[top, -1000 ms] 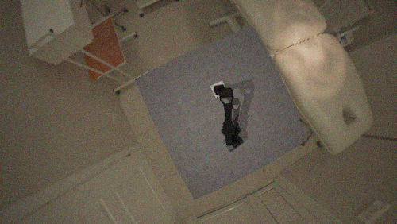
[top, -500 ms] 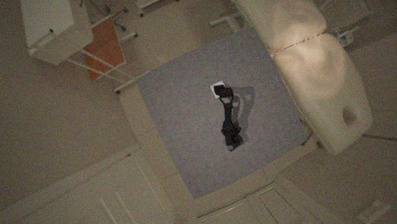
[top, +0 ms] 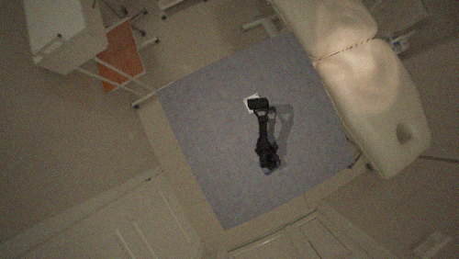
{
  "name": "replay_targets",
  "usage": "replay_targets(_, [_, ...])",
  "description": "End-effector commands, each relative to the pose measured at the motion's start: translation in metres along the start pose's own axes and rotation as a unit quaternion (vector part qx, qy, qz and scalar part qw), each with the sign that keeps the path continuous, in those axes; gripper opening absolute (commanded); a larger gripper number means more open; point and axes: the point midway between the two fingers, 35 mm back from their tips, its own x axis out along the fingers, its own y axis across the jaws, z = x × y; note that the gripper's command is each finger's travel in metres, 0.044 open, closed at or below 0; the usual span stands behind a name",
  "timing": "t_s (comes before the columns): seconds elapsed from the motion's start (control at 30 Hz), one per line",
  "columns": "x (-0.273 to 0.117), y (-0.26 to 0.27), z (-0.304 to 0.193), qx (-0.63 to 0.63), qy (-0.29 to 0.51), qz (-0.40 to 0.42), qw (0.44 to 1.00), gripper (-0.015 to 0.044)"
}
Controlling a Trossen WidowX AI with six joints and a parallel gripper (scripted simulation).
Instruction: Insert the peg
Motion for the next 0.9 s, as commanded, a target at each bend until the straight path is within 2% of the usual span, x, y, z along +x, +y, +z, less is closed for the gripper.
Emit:
replay_targets(0.0, [-0.007, -0.001, 0.000, -0.003, -0.001, -0.001, 1.000, 0.0440])
replay_targets(0.87, [-0.051, -0.002, -0.003, 0.001, -0.001, 0.003, 1.000, 0.0440])
